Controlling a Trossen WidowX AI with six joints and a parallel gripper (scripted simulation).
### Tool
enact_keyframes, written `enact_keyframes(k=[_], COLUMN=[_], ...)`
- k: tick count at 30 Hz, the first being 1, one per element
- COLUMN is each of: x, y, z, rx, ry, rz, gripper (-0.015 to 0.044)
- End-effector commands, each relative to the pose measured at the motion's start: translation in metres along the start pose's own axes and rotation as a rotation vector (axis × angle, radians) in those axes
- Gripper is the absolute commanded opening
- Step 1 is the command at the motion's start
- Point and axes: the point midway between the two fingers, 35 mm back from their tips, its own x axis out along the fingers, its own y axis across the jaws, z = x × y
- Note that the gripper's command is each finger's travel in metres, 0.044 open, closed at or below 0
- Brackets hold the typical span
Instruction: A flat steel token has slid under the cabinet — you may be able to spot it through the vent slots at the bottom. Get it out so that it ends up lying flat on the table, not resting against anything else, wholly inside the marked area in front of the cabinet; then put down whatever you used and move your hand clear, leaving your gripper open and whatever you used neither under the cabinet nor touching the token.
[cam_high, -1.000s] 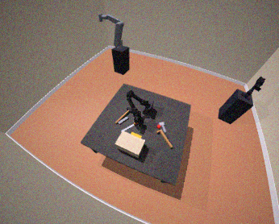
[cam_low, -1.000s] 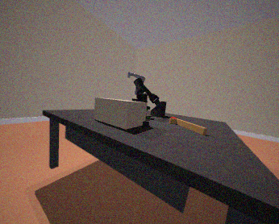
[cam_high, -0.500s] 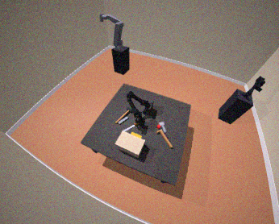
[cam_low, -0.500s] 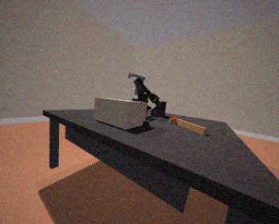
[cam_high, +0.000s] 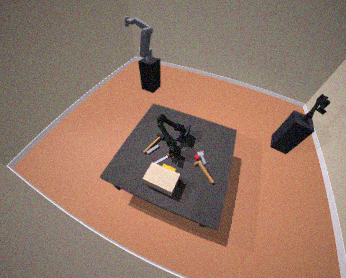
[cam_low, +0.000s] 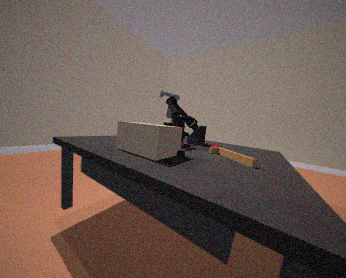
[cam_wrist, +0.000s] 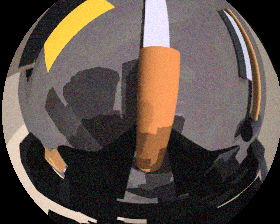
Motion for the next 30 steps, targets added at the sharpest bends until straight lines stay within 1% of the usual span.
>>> enact_keyframes(k=[1,30], x=[-0.001,-0.001], y=[0.007,0.033], z=[0.0,-0.015], rx=[-0.003,-0.002], ry=[-0.004,-0.003], rz=[0.003,0.005], gripper=[0.0,0.0])
